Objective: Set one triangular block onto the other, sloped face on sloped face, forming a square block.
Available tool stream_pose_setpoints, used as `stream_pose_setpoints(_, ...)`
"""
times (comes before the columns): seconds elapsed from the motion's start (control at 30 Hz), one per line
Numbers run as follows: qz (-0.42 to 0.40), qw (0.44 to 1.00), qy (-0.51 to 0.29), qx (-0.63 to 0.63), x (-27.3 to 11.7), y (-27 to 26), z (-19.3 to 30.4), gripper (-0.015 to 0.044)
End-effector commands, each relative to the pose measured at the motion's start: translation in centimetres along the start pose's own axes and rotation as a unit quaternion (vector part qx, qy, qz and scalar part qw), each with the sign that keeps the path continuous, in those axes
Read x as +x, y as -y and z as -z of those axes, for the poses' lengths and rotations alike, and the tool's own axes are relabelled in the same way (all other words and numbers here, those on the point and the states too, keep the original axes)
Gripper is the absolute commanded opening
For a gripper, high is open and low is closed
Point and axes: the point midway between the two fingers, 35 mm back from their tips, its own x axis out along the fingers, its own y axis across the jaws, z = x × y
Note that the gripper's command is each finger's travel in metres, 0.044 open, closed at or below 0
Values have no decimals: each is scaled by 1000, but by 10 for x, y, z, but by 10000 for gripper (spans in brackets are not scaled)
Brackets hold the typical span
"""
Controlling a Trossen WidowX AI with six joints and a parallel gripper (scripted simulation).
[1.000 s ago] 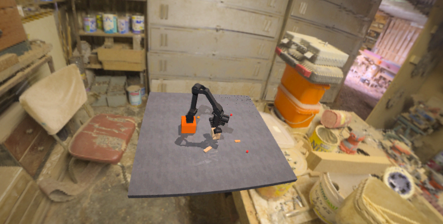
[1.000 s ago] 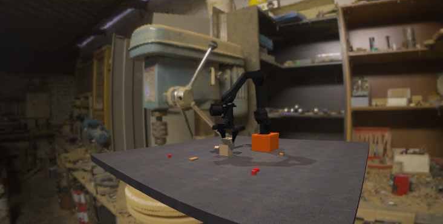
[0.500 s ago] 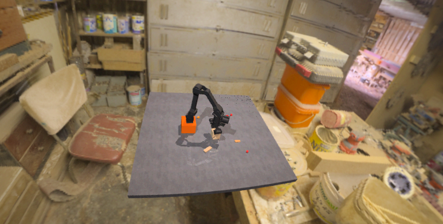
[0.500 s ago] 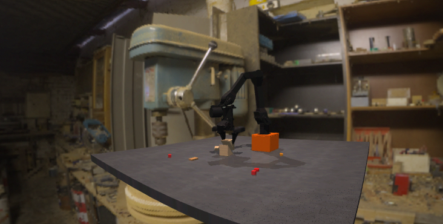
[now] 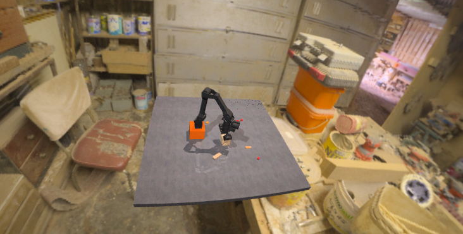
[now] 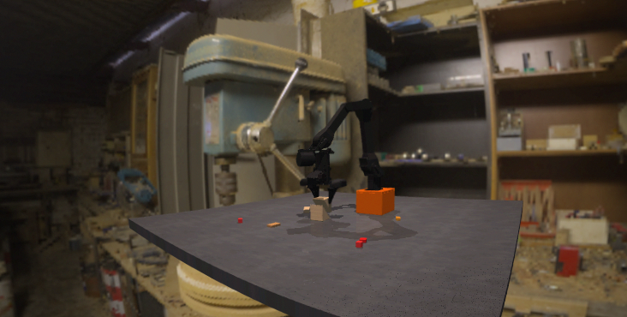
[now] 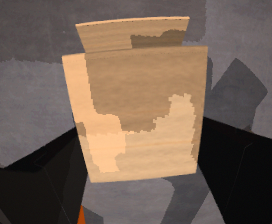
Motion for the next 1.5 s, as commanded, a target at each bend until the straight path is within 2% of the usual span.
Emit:
stream_pose_setpoints(0.0,3,1000,-1,3,0,1,0,0)
stream_pose_setpoints(1.47,3,1000,-1,3,22,2,-10,0)
